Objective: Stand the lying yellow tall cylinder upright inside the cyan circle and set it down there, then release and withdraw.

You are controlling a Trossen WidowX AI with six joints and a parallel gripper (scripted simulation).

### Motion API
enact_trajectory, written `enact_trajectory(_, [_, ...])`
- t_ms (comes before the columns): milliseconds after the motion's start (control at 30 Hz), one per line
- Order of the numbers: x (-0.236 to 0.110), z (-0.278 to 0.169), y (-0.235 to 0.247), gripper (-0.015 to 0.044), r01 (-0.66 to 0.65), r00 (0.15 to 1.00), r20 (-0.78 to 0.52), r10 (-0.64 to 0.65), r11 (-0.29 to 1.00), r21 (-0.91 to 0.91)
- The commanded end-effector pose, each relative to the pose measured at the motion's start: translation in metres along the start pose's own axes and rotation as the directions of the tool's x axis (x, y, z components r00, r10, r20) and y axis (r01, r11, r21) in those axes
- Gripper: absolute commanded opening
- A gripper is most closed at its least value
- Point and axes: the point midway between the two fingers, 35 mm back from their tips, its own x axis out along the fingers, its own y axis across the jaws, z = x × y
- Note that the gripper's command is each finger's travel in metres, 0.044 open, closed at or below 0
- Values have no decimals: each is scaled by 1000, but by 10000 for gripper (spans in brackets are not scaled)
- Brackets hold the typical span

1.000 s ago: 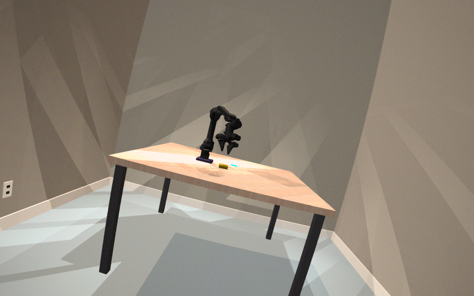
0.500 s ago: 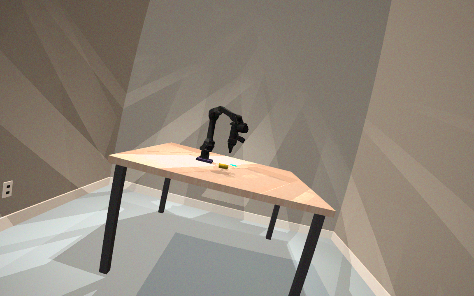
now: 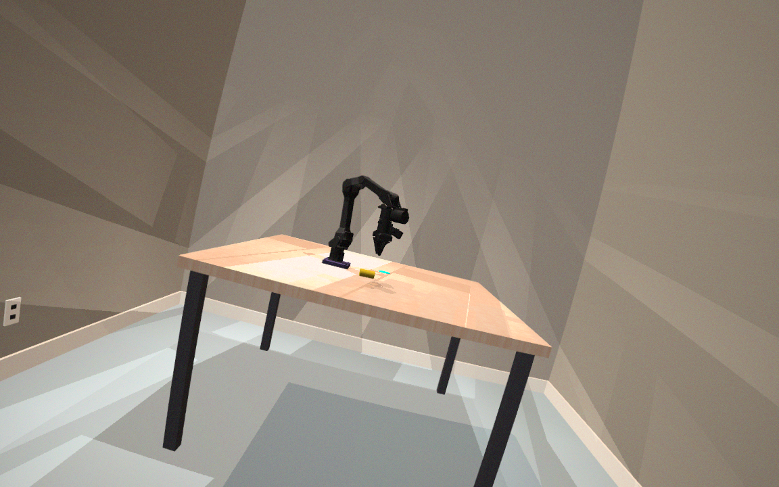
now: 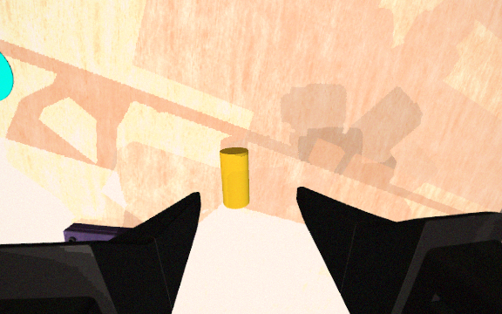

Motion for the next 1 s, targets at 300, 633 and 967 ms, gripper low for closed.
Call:
enact_trajectory(300, [94, -6, 9, 309, -25, 1000, -14, 24, 1000, -6])
enact_trajectory(633, [94, -6, 9, 105, -25, 1000, -14, 24, 1000, -6])
enact_trajectory(967, [78, -4, 6, 105, -24, 1000, -14, 24, 1000, -6])
